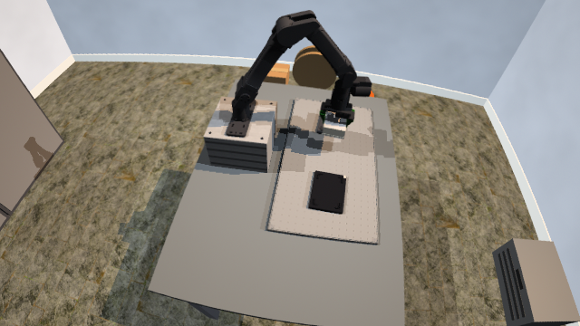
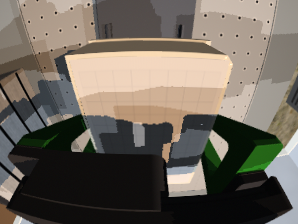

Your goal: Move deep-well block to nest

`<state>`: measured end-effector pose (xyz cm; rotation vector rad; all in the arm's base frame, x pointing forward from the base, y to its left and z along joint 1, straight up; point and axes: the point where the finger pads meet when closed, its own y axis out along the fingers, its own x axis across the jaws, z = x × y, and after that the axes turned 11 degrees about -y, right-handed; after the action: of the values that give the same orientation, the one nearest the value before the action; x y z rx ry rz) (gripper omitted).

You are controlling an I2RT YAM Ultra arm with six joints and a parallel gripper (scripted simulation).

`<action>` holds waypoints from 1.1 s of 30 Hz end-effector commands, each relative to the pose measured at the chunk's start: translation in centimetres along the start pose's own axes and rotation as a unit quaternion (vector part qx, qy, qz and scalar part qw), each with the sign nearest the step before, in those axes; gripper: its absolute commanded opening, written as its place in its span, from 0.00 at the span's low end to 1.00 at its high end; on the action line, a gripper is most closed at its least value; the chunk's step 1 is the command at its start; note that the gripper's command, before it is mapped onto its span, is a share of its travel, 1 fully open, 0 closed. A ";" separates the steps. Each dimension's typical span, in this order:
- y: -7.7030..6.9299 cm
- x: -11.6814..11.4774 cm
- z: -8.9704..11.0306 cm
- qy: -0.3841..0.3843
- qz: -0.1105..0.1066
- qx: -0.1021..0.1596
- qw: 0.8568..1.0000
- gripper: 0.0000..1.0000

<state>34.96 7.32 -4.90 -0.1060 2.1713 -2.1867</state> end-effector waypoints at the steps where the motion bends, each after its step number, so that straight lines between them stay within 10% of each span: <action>1: -0.7 -0.7 -1.0 0.009 0.009 -0.002 1.000 0.00; 33: -0.8 -1.8 -10.3 0.009 0.009 -0.003 1.000 0.00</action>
<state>35.24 17.11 -4.99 -0.1048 2.1692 -2.1863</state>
